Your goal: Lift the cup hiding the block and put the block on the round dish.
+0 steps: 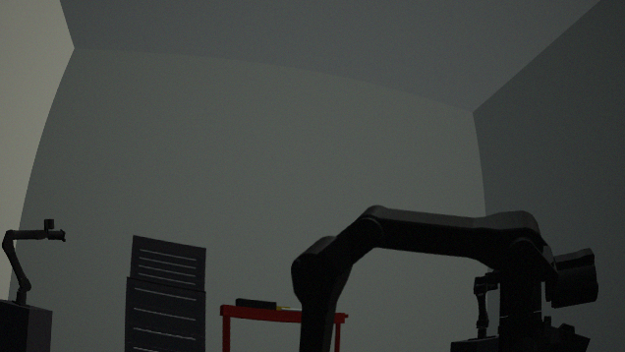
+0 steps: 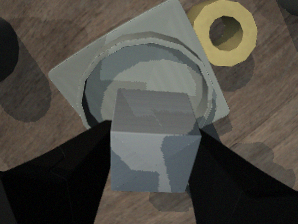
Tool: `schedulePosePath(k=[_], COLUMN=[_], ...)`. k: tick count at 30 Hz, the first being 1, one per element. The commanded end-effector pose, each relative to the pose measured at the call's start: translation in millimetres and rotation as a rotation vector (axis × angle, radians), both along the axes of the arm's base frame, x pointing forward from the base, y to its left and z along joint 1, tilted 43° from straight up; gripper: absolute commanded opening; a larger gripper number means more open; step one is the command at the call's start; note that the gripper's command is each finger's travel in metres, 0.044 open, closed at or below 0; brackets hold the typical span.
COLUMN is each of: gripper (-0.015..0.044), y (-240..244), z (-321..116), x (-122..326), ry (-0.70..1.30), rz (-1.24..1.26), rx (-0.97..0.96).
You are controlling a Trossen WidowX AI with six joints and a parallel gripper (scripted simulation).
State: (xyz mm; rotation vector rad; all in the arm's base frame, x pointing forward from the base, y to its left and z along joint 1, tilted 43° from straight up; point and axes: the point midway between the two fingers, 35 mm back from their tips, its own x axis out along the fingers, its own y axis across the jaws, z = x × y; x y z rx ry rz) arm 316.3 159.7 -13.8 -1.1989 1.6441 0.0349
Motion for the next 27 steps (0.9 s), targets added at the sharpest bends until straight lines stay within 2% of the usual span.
schedulePosePath(k=[1,7,13,27], gripper=[0.0000,0.0000,0.0000,0.0000], y=[15.1,30.8,26.5,-57.1], z=[16.4,36.2,40.1,93.2], x=[-2.4,-6.5,-3.9,23.9], ry=[0.002,0.002,0.003,0.005], rz=[-0.006,-0.006,-0.007,0.007], rx=[0.004,0.003,0.009,0.075])
